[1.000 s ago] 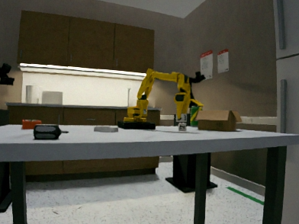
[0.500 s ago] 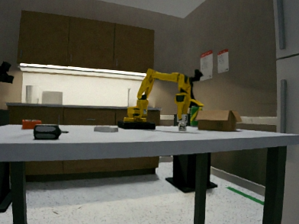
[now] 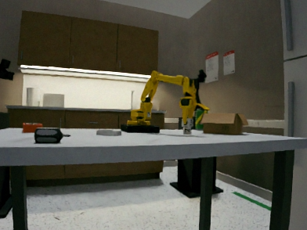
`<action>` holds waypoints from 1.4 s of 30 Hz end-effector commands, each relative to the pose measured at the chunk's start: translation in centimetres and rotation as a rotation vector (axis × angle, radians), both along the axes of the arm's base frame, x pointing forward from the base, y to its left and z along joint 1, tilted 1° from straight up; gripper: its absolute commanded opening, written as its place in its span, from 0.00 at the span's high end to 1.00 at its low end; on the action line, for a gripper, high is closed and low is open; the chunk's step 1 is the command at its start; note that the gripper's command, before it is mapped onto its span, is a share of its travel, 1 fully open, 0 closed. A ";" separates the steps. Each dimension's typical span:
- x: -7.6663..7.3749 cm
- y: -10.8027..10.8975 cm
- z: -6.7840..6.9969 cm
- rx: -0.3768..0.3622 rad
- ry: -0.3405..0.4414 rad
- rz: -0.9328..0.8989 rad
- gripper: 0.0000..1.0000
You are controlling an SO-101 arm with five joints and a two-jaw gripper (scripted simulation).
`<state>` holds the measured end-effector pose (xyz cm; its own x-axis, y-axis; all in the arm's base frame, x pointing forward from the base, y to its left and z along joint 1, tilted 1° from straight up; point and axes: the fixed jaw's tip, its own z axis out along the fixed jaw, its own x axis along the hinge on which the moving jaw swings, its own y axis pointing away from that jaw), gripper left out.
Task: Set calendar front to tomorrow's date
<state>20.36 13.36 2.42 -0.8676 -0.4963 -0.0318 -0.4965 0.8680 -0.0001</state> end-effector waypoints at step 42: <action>-0.5 -0.1 -2.5 -0.019 0.033 -0.002 1.00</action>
<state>20.34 13.36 0.85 -0.8677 -0.4964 -0.0280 -0.4966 0.8680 -0.0002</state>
